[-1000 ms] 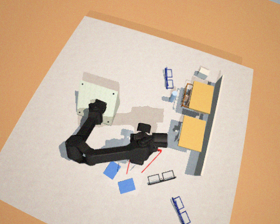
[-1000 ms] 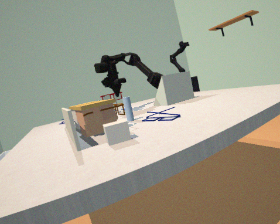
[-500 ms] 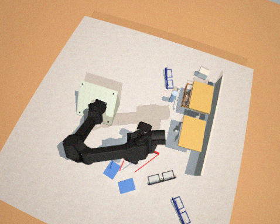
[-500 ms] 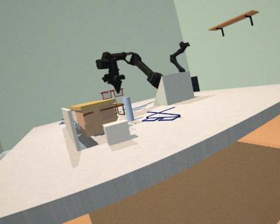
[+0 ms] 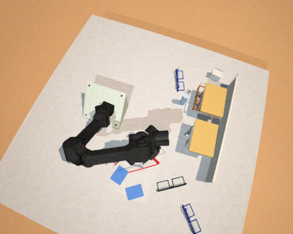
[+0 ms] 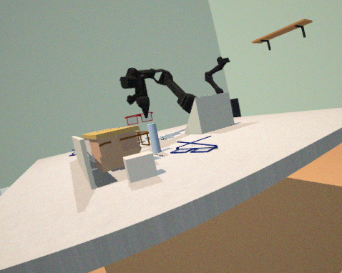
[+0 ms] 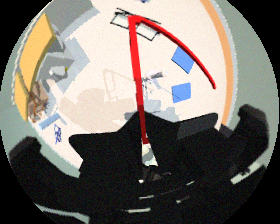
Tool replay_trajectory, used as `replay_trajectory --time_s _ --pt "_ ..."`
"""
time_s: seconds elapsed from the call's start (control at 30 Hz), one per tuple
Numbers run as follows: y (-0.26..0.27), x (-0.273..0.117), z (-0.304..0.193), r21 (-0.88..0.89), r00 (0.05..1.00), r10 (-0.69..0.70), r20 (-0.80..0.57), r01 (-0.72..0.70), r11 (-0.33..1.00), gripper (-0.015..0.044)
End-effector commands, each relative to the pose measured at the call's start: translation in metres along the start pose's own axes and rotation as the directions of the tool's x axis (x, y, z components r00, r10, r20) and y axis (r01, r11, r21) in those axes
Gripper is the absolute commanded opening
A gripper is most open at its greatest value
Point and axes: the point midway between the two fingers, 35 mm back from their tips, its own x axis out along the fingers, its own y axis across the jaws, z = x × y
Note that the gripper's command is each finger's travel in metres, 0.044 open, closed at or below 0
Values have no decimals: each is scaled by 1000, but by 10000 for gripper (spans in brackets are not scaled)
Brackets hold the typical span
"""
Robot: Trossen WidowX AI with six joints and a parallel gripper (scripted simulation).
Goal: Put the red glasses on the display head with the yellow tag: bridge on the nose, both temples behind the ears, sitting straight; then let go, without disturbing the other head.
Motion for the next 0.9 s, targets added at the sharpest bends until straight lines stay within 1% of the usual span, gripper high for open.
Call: replay_trajectory --time_s 0.0,0.13,0.5,0.87 --pt "-1 2 -4 17 1000 -2 -6 2 1000 0" --pt "0 12 -3 17 1000 0 -6 0 1000 0" --pt "-1 58 -3 18 1000 -3 -4 3 1000 0" --pt "0 61 -7 18 1000 -4 -4 4 1000 0"
